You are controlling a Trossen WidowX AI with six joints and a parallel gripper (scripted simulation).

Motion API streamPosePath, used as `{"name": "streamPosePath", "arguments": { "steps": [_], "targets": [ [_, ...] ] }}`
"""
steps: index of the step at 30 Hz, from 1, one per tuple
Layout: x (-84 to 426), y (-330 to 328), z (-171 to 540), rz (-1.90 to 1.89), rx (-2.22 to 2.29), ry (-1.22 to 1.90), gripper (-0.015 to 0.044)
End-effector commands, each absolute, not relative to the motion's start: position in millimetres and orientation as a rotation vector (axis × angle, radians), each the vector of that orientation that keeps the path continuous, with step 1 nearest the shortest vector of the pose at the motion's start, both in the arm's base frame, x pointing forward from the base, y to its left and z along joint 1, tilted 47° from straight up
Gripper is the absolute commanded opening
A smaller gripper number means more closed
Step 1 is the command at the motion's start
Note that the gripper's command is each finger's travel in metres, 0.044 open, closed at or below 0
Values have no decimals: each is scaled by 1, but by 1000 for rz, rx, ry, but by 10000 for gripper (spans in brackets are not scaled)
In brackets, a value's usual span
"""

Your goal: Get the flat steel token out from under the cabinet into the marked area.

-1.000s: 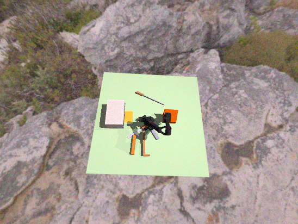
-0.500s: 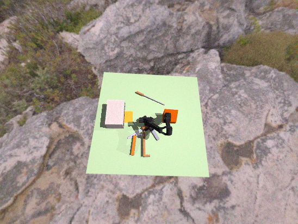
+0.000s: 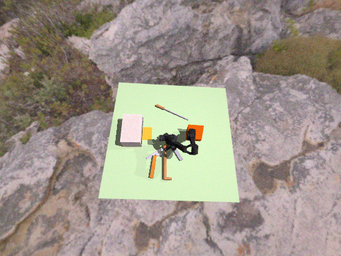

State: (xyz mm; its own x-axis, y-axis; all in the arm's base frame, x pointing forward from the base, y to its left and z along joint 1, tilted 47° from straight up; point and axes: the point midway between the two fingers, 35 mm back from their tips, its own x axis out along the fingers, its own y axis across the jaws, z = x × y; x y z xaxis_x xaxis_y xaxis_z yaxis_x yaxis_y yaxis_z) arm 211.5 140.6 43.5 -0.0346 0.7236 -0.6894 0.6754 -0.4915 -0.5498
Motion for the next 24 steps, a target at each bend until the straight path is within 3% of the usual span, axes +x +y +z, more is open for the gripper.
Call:
{"name": "streamPosePath", "arguments": {
  "steps": [1,24],
  "targets": [
    [208,145,48,1572,-2145,-1580,0],
    [201,150,54,1571,-2145,-1580,0]
  ]
}}
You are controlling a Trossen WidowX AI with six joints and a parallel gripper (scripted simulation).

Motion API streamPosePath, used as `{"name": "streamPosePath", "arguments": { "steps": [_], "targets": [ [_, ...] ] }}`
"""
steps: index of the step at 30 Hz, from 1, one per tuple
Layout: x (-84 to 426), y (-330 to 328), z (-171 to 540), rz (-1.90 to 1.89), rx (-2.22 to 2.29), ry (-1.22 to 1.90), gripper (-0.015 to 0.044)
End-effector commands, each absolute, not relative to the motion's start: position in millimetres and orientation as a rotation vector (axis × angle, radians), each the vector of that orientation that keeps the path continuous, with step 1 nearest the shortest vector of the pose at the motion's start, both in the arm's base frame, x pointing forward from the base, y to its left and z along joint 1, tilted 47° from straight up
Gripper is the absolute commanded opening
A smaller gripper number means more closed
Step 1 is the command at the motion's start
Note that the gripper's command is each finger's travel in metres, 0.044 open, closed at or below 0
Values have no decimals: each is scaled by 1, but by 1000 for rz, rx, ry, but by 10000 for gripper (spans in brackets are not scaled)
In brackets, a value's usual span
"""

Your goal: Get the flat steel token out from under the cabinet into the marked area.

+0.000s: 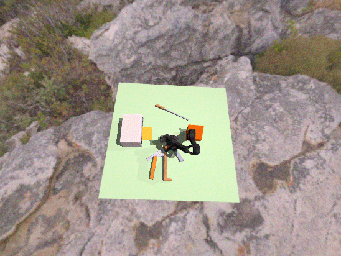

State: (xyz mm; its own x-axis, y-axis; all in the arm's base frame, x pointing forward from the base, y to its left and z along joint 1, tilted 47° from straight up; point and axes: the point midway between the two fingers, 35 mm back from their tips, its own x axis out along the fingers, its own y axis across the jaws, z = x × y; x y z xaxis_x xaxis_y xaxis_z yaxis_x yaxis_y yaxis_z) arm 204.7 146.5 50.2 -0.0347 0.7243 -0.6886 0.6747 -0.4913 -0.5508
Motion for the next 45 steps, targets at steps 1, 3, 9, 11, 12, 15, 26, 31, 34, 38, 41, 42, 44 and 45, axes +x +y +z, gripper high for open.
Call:
{"name": "streamPosePath", "arguments": {
  "steps": [1,3,9,11,12,15,26,31,34,38,41,42,44,45],
  "targets": [
    [201,151,55,1571,-2145,-1580,0],
    [200,151,55,1571,-2145,-1580,0],
    [202,152,56,1571,-2145,-1580,0],
    [204,152,56,1571,-2145,-1580,0],
    [205,152,56,1571,-2145,-1581,0],
    [204,152,56,1571,-2145,-1581,0],
    [199,153,58,1583,-2131,-1549,0],
    [199,153,58,1600,-2111,-1506,0],
    [199,153,58,1609,-2099,-1480,0],
    [198,153,58,1622,-2082,-1445,0],
    [198,153,58,1631,-2070,-1419,0],
    [198,153,58,1634,-2066,-1411,0],
    [198,153,58,1639,-2057,-1394,0],
    [198,153,58,1642,-2053,-1385,0]
  ]
}}
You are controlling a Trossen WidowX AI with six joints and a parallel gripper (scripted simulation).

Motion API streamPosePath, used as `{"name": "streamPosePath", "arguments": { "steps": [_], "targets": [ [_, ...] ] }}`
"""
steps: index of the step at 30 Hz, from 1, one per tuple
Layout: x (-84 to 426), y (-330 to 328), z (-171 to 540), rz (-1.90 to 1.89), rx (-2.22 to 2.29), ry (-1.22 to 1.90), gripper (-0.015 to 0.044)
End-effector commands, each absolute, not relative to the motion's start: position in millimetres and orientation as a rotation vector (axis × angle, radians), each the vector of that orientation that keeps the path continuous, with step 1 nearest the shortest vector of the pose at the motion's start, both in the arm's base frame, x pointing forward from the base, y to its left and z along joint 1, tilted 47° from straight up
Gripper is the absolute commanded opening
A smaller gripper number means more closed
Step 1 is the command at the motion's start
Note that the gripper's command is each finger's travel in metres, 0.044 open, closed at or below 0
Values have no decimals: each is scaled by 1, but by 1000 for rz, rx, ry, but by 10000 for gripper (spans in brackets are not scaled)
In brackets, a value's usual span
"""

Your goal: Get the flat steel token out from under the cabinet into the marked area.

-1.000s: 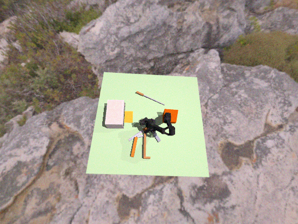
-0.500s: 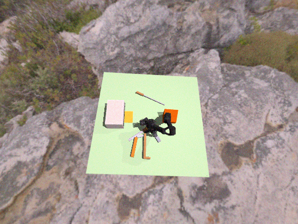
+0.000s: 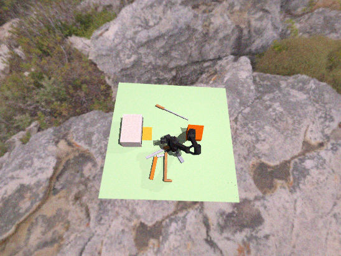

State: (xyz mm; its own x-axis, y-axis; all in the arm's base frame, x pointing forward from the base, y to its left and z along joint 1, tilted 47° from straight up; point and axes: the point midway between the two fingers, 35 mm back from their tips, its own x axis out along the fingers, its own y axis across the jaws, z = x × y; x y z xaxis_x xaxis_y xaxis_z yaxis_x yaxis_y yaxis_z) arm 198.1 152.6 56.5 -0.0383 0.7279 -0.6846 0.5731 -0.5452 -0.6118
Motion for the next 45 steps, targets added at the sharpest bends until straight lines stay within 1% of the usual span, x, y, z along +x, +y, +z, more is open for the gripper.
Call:
{"name": "streamPosePath", "arguments": {
  "steps": [1,19,45],
  "targets": [
    [198,153,58,1645,-2049,-1376,0],
    [197,153,58,1690,-1970,-1222,0],
    [197,153,58,1628,-2074,-1428,0]
  ]
}}
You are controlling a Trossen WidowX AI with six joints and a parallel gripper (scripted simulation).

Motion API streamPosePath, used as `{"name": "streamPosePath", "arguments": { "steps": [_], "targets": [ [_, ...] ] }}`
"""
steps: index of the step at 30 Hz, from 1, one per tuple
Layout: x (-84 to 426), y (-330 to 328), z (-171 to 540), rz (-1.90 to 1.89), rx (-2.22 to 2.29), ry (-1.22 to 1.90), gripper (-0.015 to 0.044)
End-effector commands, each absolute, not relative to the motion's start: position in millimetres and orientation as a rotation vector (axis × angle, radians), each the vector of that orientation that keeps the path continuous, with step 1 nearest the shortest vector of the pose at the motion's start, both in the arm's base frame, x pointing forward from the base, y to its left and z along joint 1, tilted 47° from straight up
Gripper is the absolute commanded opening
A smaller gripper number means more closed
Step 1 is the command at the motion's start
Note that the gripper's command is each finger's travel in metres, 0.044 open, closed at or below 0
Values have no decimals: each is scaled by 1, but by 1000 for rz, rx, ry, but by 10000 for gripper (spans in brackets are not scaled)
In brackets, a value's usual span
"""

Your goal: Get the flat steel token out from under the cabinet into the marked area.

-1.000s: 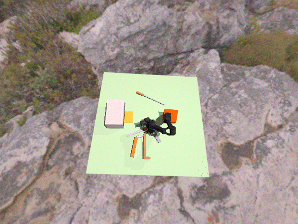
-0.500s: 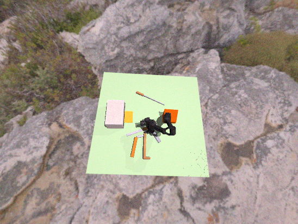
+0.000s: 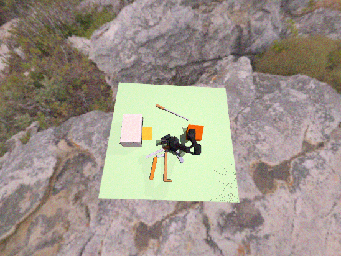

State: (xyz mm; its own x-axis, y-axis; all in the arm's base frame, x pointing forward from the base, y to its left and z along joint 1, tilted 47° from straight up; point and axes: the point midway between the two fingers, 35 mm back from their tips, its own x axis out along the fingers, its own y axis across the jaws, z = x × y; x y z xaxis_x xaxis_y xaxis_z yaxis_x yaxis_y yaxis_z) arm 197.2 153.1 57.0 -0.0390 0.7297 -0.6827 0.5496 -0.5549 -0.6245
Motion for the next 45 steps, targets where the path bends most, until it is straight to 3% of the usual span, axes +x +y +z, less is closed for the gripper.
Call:
{"name": "streamPosePath", "arguments": {
  "steps": [1,21,29,34,37,45],
  "targets": [
    [197,153,58,1625,-2078,-1436,0],
    [197,153,58,1561,-2155,-1605,0],
    [198,153,57,1580,-2146,-1572,200],
    [198,152,57,1581,-2148,-1570,200],
    [198,152,56,1574,-2142,-1574,270],
    [199,152,53,1576,-2139,-1567,270]
  ]
}}
